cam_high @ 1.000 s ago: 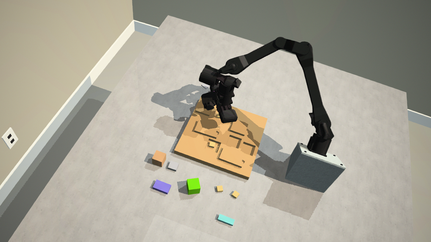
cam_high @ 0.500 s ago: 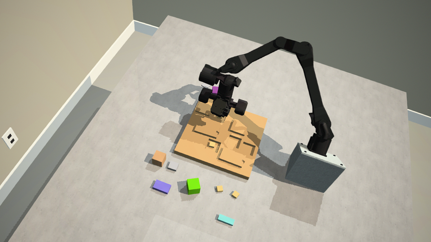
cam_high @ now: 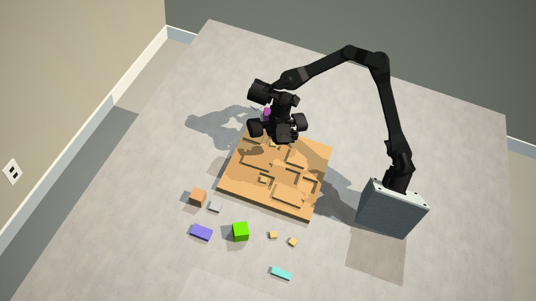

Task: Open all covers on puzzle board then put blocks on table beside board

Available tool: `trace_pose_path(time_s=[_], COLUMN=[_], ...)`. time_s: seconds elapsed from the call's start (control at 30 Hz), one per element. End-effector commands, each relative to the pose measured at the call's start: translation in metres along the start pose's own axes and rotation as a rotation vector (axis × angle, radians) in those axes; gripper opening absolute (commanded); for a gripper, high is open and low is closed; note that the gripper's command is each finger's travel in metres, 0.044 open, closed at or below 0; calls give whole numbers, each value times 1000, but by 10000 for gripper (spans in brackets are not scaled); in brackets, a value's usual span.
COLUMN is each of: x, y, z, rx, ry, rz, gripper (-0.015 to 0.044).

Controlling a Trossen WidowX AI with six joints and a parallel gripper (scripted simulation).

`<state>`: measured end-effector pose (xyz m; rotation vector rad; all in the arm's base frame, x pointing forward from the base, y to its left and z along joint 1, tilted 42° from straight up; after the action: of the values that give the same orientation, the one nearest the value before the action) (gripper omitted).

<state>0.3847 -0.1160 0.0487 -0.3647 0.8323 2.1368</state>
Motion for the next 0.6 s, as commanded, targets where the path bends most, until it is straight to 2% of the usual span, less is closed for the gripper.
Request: trace_pose_path(time_s=[0.0,0.57], x=[0,0], y=[0,0], z=[1,-4], rx=[3,1], ry=[3,1], rz=[13,10], gripper=[0,0])
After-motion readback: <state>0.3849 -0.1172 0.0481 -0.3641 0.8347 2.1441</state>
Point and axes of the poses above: the point midway between the two fingers, 35 mm back from their tips, its own z axis back along the fingers, its own y axis across the jaws, x = y × z, the point moved 3 cm from there along z, back along the fingers, and after that the axes turned 9 degrees about z, right-handed, at the moved point
